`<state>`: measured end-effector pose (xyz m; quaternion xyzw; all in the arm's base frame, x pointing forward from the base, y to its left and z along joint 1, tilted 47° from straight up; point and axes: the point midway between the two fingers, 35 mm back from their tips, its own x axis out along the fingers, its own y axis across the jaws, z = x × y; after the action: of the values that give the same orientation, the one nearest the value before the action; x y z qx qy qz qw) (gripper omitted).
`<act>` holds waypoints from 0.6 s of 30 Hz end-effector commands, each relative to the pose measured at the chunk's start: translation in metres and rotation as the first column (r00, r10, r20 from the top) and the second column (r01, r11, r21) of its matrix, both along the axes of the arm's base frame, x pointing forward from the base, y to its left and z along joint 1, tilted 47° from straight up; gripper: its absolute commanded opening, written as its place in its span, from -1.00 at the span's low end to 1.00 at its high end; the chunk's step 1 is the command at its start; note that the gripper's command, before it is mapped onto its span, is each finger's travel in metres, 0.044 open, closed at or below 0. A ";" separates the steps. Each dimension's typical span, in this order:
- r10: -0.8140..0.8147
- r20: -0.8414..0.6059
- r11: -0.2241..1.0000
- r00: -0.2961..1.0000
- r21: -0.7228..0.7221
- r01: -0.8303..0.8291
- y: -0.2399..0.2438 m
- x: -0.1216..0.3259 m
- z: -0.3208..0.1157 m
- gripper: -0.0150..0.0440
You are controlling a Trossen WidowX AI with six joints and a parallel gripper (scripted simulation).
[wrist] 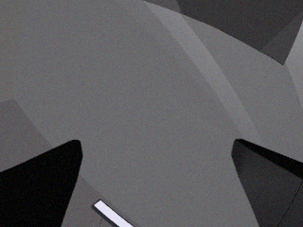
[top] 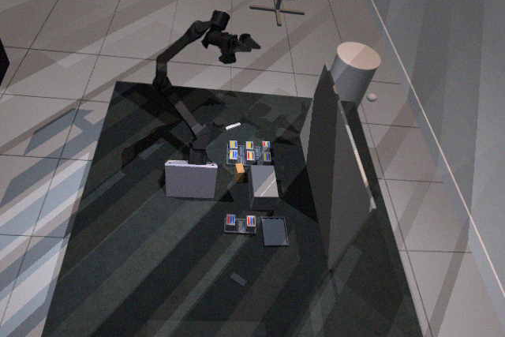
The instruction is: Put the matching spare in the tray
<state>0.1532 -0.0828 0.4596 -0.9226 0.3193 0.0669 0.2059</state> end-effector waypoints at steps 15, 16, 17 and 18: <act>-0.014 -0.117 0.938 0.993 0.341 0.054 0.003 0.098 -0.063 1.00; -0.020 -0.134 0.916 0.991 0.394 0.072 0.003 0.108 -0.073 1.00; -0.026 -0.159 0.893 0.987 0.440 0.095 0.002 0.118 -0.084 1.00; -0.034 -0.184 0.866 0.982 0.485 0.121 0.001 0.128 -0.096 1.00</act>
<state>0.2439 -0.0795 0.4071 -0.8685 0.3254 0.1552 0.3402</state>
